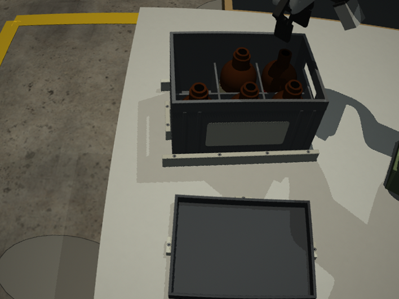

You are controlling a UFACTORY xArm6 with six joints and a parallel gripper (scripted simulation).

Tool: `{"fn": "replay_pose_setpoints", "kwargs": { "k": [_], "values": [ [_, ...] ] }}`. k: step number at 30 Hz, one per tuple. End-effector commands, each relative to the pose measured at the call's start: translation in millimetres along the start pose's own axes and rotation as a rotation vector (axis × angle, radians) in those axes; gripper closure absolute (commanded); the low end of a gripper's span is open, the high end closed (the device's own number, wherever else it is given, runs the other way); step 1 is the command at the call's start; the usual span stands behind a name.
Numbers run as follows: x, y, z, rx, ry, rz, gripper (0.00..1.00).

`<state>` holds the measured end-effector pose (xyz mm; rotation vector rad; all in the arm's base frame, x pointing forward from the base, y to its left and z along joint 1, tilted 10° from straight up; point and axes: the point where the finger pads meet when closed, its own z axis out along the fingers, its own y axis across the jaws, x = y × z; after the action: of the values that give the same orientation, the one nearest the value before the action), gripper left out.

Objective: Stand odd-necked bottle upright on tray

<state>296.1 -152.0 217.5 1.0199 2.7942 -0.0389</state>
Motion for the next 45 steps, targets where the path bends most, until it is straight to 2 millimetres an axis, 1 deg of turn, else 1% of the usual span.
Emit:
{"fn": "replay_pose_setpoints", "kwargs": {
  "k": [1, 6, 7, 41, 42, 45],
  "values": [
    [-0.8, 0.2, -6.6, -0.001, -0.003, 0.0, 0.35],
    [-0.8, 0.2, -6.9, -0.001, -0.003, 0.0, 0.35],
    [-0.8, 0.2, -6.9, -0.001, -0.003, 0.0, 1.0],
    [-0.1, 1.0, -6.9, -0.001, -0.003, 0.0, 1.0],
    [3.6, 5.5, -7.0, -0.001, -0.002, 0.0, 1.0],
    [30.2, 33.3, -7.2, -0.001, -0.001, -0.001, 1.0]
  ]
}}
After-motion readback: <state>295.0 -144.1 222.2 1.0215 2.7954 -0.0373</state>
